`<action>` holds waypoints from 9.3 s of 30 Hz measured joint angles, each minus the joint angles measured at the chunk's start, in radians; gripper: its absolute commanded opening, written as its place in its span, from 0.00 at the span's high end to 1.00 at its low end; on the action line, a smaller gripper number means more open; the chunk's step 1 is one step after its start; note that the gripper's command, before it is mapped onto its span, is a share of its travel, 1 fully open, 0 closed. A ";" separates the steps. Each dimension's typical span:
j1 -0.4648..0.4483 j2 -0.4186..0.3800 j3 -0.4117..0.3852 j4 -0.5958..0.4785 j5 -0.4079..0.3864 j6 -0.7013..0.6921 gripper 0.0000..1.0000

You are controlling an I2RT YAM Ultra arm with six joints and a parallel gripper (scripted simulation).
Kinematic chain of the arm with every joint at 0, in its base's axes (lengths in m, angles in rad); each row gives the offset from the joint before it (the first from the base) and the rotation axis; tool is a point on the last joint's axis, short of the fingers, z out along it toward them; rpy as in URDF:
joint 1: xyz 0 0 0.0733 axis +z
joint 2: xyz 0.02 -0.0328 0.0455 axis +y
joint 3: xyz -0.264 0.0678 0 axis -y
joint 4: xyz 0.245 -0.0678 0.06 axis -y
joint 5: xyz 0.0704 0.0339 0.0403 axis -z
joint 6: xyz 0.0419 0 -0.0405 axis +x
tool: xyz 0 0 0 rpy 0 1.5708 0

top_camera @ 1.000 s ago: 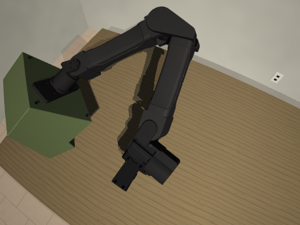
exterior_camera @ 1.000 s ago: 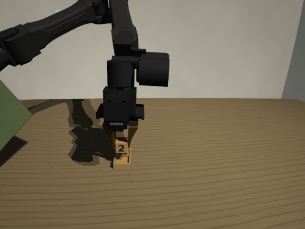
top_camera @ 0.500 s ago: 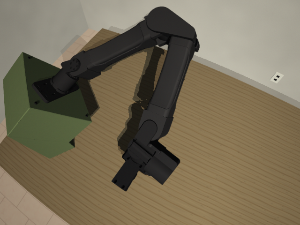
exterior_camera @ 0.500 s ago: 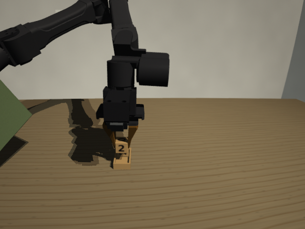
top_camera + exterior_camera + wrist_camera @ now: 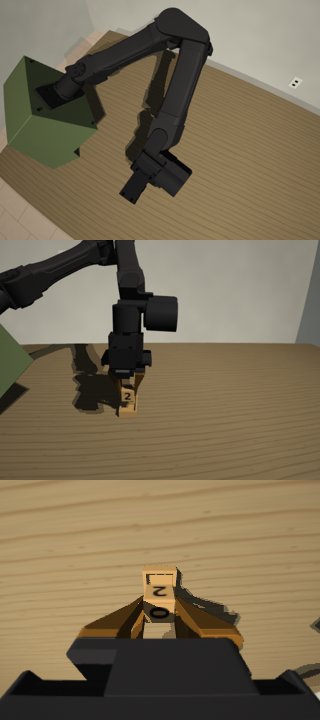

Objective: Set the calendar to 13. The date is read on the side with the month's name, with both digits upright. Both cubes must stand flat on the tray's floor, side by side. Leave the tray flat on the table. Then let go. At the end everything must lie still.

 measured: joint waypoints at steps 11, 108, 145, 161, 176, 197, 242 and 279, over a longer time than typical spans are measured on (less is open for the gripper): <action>0.027 0.015 -0.010 0.047 0.006 0.033 0.74; 0.052 0.027 -0.024 0.127 0.021 0.089 0.74; 0.062 0.031 -0.024 0.142 0.024 0.100 0.74; 0.078 0.043 -0.027 0.178 0.031 0.126 0.74; 0.081 0.045 -0.028 0.192 0.033 0.135 0.74; 0.081 0.045 -0.028 0.192 0.034 0.136 0.74; 0.082 0.046 -0.028 0.194 0.034 0.137 0.74; 0.082 0.046 -0.028 0.194 0.034 0.137 0.55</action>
